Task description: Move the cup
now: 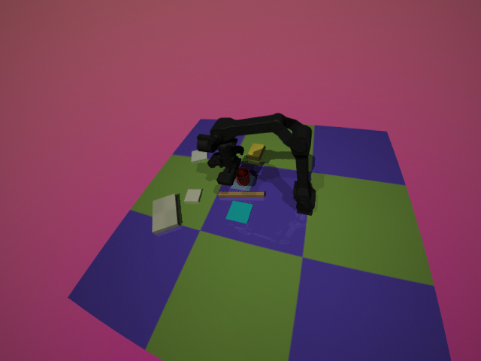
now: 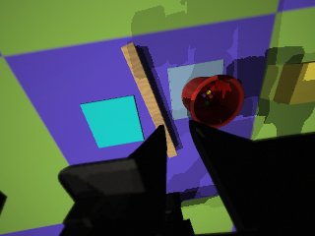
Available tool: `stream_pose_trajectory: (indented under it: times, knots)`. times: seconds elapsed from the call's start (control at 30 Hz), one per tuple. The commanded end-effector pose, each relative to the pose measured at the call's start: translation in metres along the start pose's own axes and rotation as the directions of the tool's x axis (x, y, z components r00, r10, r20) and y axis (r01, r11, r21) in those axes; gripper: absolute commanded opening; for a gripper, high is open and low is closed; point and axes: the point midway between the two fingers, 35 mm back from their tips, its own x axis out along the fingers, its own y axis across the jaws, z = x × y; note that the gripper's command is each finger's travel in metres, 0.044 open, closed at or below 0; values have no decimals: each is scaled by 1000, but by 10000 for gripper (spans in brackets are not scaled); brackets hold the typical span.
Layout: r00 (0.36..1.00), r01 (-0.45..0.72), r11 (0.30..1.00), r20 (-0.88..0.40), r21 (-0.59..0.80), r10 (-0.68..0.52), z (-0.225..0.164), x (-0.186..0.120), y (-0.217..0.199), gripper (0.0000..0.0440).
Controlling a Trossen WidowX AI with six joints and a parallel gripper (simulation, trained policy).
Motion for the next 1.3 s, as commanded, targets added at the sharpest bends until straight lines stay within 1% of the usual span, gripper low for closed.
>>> stream_pose_trajectory:
  times: [0.0, 0.57, 0.93, 1.0, 1.17, 1.27]
  knots:
    - [1000, 8, 1000, -27, -13, -9, -2, 10, -7, 123]
    - [995, -2, 997, -104, -81, -7, -10, 61, -28, 161]
    - [991, -42, 982, -132, -186, 17, -15, 101, -30, 169]
    - [991, -48, 976, -132, -215, 19, -15, 106, -30, 128]
    - [989, -61, 955, -145, -289, 20, -19, 114, -32, 4]
    - [989, -69, 943, -144, -324, 23, -19, 112, -32, 0]
